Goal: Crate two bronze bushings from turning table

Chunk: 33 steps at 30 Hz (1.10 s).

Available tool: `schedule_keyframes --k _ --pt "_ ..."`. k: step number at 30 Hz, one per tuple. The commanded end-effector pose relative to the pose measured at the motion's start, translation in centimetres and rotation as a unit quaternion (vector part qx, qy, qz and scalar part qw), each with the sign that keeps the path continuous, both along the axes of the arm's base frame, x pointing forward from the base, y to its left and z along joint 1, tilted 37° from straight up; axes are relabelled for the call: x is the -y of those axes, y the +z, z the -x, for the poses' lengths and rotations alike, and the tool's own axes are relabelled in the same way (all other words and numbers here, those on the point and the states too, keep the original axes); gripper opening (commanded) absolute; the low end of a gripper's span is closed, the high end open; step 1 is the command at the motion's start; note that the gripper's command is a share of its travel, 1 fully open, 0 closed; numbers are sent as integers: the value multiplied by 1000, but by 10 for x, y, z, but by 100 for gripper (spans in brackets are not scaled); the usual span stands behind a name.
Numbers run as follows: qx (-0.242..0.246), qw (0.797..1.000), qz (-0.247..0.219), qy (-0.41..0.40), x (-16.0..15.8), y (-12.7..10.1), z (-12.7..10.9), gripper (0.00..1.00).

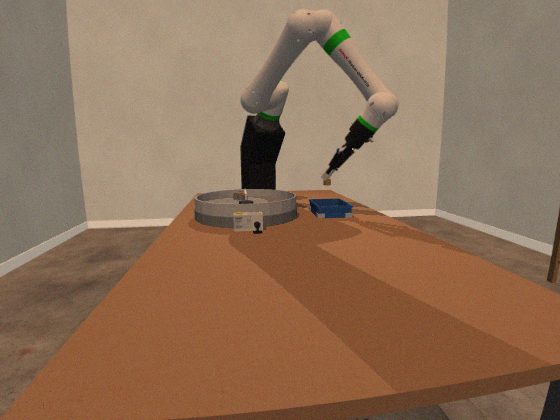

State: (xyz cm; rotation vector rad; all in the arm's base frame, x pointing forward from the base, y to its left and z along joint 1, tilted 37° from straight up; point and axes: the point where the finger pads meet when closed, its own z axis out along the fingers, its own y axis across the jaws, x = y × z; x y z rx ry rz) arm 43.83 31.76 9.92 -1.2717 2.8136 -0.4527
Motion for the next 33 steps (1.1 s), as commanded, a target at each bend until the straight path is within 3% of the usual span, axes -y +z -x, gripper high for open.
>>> schedule_keyframes --k 1,11,22,33 --pt "0 1000 0 0 0 0 0 0" --pt "0 1000 0 0 -1 -1 -1 0" --pt "0 1000 0 0 -16 -43 -29 0" --pt "0 1000 0 0 -19 -51 -34 0"
